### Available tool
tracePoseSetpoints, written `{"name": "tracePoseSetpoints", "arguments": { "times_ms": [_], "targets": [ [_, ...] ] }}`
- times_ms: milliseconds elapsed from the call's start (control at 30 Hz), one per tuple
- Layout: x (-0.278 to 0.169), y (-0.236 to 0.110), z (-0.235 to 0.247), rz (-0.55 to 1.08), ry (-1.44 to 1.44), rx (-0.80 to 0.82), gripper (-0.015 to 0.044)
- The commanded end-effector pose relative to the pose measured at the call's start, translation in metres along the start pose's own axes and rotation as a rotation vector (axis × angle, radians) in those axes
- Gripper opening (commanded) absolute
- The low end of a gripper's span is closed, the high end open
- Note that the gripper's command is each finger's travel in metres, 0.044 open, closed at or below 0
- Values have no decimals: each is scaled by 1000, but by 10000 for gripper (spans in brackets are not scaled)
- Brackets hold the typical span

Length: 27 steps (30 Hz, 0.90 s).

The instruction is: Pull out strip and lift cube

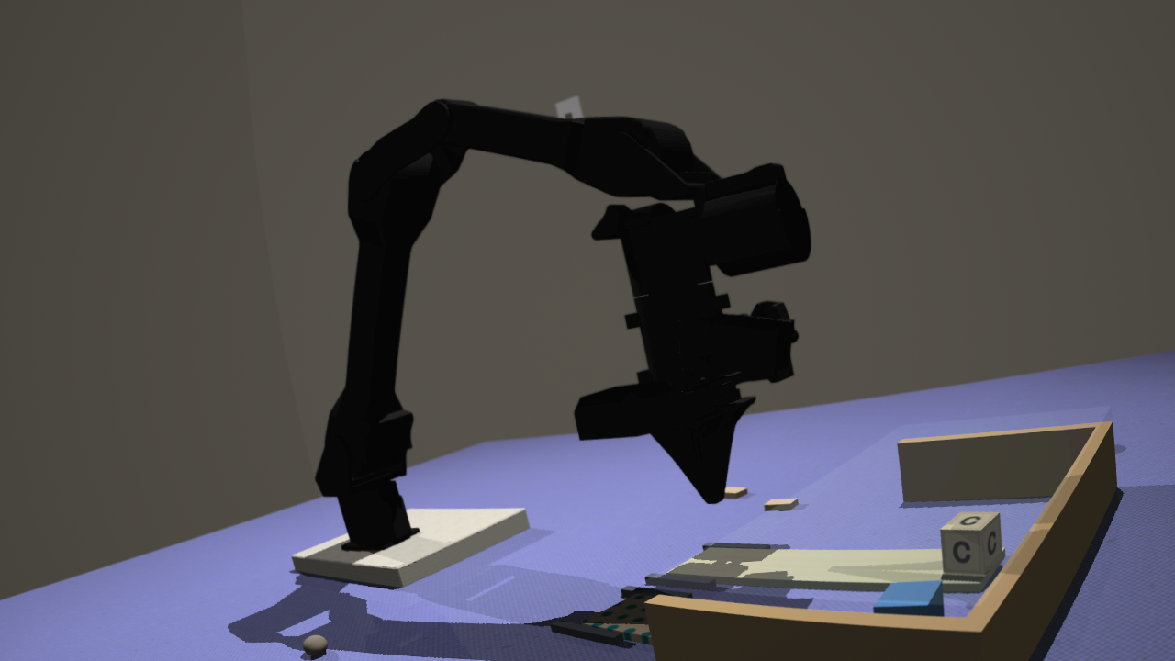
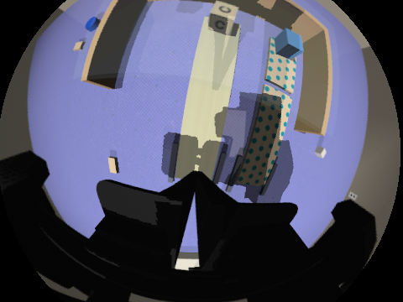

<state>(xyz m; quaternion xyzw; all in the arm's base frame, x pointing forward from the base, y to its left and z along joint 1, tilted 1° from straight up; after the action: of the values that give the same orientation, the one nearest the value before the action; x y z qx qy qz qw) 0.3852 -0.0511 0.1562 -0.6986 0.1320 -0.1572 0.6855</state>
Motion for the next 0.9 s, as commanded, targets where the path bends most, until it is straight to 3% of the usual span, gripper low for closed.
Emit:
{"name": "tracePoseSetpoints", "arguments": {
  "times_ms": [0, 867],
  "targets": [
    [-2, 11, 0, 13, 7, 2, 0],
    [-8, 49, -1, 13, 7, 2, 0]
  ]
}}
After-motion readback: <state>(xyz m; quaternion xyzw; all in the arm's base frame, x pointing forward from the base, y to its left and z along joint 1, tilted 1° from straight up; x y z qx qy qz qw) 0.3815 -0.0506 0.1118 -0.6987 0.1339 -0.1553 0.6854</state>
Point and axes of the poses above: the point midway between the two fingers, 35 mm back from their tips, its own y axis out along the fingers, its own z axis across the jaws, x = y × z, the point moved 8 cm from there along -y, back along the fingers, and after that the axes turned 5 degrees about y, right-handed, at the moved point
